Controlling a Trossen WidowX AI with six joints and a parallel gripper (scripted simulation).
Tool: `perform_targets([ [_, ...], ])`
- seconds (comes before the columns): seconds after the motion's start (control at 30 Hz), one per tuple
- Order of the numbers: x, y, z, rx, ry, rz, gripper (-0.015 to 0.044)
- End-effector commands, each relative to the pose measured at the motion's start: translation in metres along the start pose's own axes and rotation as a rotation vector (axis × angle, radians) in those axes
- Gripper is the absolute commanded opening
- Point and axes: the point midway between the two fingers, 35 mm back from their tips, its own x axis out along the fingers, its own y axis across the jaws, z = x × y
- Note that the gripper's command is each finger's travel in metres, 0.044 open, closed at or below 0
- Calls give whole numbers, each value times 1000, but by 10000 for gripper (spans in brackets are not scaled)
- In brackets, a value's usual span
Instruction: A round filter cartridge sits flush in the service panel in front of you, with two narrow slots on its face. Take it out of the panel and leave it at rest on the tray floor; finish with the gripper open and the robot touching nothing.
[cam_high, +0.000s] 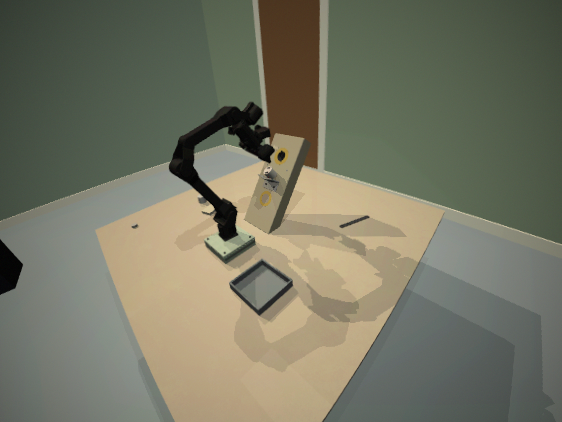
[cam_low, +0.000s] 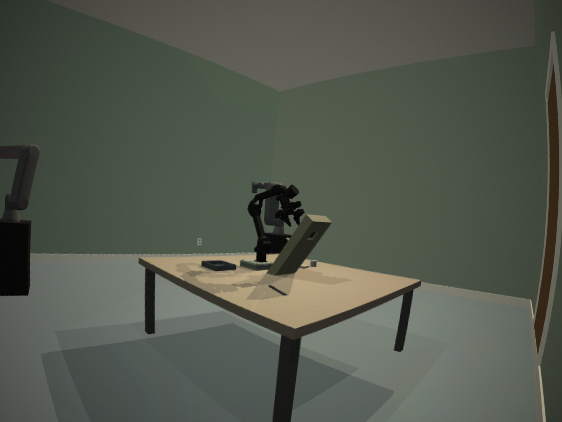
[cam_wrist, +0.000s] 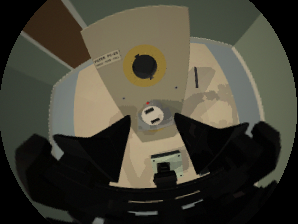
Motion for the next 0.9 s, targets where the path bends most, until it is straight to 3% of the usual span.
perform_targets([
  [0.0,11,-4,-18,-174,73,-13,305],
  [0.87,47,-4,-19,-175,72,-13,305],
])
